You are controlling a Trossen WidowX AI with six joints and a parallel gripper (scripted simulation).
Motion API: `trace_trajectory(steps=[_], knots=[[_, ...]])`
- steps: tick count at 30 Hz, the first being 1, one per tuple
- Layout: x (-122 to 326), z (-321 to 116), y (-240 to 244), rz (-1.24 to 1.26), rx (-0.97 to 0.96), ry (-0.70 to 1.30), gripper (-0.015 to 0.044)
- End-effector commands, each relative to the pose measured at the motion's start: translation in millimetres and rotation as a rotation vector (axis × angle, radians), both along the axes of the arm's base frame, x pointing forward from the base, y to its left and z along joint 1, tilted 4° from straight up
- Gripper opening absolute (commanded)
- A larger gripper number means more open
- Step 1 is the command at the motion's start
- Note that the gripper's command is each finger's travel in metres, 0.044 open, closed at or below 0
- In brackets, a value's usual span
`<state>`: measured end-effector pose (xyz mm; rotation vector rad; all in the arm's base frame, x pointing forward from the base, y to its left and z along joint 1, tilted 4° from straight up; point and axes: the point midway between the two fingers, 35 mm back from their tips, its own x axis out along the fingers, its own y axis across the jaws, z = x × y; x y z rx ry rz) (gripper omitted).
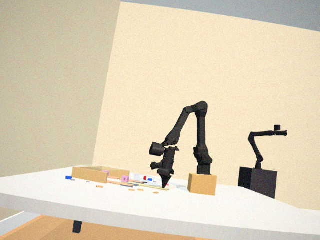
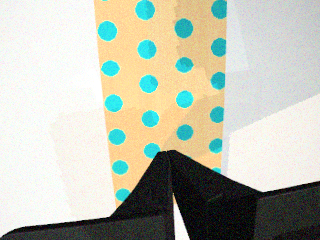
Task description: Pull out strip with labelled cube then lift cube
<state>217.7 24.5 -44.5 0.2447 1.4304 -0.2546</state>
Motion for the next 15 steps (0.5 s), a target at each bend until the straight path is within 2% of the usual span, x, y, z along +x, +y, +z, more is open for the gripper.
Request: trace_trajectory(steps=[1, 5, 9, 15], knots=[[0, 2, 0, 0.0, 0.0, 0.002, 0.0], [-1, 40, 1, -0.002, 0.002, 0.035, 0.0], [-2, 43, 1, -0.002, 0.002, 0.037, 0.0], [24, 46, -9, -0.016, 0.002, 0.035, 0.0157]])
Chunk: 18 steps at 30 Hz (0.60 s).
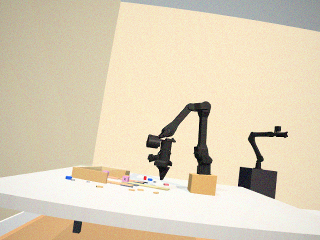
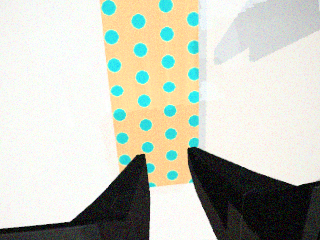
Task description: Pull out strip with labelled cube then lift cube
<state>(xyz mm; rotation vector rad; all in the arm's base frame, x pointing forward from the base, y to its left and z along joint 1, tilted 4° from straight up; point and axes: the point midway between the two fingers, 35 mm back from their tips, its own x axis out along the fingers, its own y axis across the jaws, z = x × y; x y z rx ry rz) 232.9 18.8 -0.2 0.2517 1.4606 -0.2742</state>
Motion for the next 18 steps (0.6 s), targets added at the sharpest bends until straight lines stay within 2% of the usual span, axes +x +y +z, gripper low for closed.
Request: trace_trajectory(steps=[1, 11, 18], knots=[[12, 3, -5, 0.0, 0.004, 0.002, 0.0184], [54, 14, -21, 0.0, 0.003, -0.002, 0.044], [82, 21, -32, 0.0, 0.002, -0.004, 0.044]])
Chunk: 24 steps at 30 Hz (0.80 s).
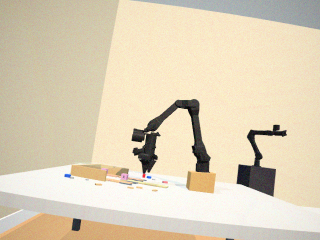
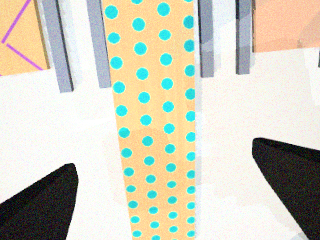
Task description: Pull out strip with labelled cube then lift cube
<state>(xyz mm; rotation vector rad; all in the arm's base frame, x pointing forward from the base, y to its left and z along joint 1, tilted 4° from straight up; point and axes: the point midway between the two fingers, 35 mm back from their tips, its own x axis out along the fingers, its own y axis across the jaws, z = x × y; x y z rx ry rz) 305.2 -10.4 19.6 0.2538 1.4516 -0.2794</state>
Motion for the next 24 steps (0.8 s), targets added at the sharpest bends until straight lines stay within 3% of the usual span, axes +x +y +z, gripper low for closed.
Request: trace_trajectory(steps=[1, 24], knots=[[14, 3, -4, 0.006, 0.005, 0.004, 0.044], [108, 23, -34, 0.006, 0.002, -0.004, 0.044]])
